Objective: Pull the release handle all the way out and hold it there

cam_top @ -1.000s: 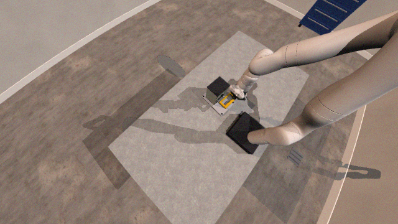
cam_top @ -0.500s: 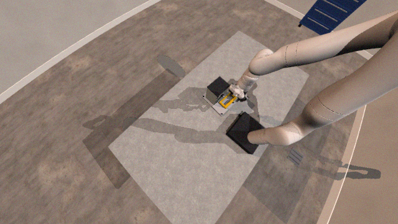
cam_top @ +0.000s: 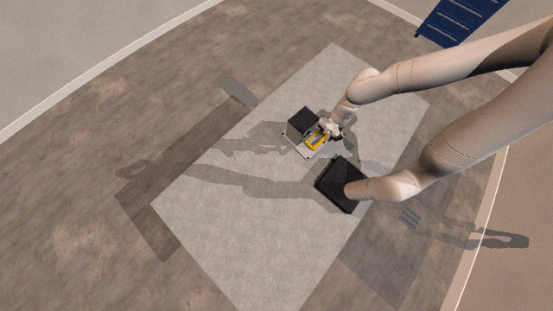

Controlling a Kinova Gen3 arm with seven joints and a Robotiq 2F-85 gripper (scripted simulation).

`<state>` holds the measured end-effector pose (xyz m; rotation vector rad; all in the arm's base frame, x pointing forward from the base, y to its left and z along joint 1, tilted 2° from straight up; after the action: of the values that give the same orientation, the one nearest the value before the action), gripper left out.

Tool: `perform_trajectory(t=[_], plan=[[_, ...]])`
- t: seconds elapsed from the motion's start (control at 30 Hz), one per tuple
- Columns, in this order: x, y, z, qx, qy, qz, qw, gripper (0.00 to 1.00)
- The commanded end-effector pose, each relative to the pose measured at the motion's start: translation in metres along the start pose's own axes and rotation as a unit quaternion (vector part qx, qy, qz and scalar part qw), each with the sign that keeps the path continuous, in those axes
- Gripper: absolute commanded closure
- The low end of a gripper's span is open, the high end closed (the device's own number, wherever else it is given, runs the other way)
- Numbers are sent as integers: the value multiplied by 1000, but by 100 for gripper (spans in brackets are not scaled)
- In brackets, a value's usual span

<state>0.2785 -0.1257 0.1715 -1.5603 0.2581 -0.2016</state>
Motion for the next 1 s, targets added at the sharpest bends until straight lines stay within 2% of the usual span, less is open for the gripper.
perform_trajectory(t=[0.0,0.57,0.97], plan=[[0,0,0,0,0,-1,1000,51],[0,2,0,0,0,-1,1000,51],[1,15,0,1,0,-1,1000,51]])
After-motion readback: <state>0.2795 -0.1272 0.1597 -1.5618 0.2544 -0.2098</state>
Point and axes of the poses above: the point where the finger pads meet when closed, its own y axis out along the fingers, its own x axis across the jaws, z = x × y, the point moved 5 cm from there along -y, back along the fingers, and after that the axes turned 3 degrees about y, right-handed, at the moved point
